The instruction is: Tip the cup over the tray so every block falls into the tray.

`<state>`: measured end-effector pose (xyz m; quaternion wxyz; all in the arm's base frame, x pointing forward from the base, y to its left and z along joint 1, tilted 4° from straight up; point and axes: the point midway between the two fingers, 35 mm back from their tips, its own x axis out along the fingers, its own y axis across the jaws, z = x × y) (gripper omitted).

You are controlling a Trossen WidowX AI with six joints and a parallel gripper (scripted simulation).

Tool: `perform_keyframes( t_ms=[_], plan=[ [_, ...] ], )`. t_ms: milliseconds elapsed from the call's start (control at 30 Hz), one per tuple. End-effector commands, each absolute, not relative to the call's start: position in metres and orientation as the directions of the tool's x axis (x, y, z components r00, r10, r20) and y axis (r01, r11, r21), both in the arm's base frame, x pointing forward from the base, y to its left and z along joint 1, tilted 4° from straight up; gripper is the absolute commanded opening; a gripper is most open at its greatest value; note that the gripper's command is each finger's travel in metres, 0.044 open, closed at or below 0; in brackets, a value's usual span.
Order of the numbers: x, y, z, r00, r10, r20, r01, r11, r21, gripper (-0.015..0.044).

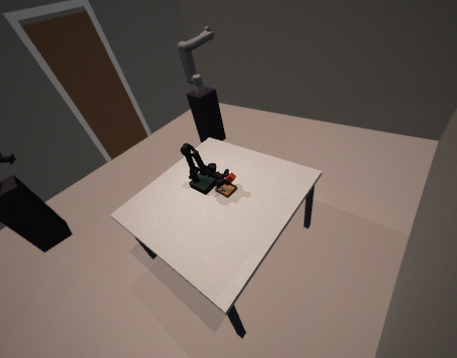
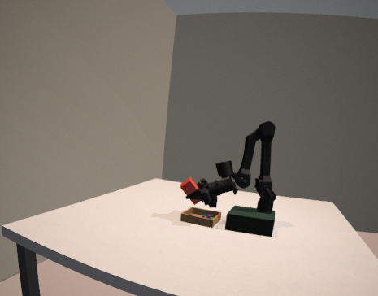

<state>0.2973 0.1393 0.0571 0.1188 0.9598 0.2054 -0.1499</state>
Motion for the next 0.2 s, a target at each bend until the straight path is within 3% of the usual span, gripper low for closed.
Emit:
perform_keyframes(
  t_ms=[0, 167],
  plan=[
    [0.2951, 0.1381, 0.0545, 0.874, 0.36, -0.327, 0.428, -0.888, 0.165, 0.0],
    [0.2943, 0.1377, 0.055, 0.881, 0.366, -0.3, 0.426, -0.89, 0.166, 0.0]
  ],
)
